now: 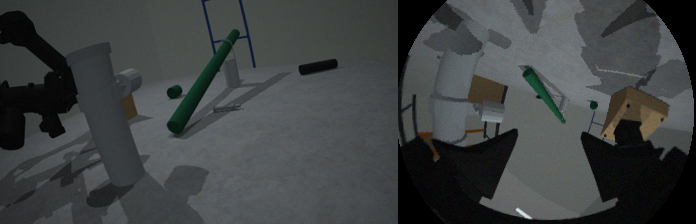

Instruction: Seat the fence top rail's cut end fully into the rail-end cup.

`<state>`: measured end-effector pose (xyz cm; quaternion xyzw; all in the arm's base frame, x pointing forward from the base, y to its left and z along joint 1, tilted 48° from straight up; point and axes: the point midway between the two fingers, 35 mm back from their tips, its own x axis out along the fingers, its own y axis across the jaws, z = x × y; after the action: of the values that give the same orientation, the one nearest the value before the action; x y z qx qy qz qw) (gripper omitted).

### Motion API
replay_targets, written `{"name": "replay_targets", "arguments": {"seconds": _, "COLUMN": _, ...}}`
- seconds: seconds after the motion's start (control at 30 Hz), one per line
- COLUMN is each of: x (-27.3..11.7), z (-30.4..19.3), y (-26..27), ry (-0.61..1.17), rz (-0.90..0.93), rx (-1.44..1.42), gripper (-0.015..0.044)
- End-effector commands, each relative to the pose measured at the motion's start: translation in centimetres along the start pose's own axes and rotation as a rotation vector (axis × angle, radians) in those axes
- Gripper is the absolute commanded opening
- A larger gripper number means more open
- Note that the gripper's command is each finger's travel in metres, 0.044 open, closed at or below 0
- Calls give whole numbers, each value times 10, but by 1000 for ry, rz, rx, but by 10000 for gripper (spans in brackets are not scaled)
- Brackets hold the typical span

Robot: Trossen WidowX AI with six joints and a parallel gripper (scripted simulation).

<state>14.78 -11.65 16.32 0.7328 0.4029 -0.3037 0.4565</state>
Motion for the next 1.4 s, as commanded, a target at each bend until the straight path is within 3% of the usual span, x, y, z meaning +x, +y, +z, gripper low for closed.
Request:
{"name": "replay_targets", "arguments": {"seconds": 0.0, "x": 0, "z": 0, "y": 0, "ry": -1, "rz": -3, "rx": -3, "gripper": 426}}
{"name": "replay_targets", "arguments": {"seconds": 0.3, "x": 27, "z": -4, "y": -1, "ry": -93, "rz": -250, "rx": -236, "gripper": 440}}
{"name": "replay_targets", "arguments": {"seconds": 0.63, "x": 64, "z": -36, "y": 18, "ry": -248, "rz": -442, "rx": -703, "gripper": 440}}
{"name": "replay_targets", "arguments": {"seconds": 0.93, "x": 111, "z": -66, "y": 40, "ry": -388, "rz": -756, "rx": -1155, "gripper": 440}}
{"name": "replay_targets", "arguments": {"seconds": 1.17, "x": 156, "z": -114, "y": 61, "ry": -634, "rz": -932, "rx": -1571, "gripper": 440}}
{"name": "replay_targets", "arguments": {"seconds": 1.37, "x": 193, "z": -175, "y": 64, "ry": -885, "rz": -965, "rx": -1911, "gripper": 440}}
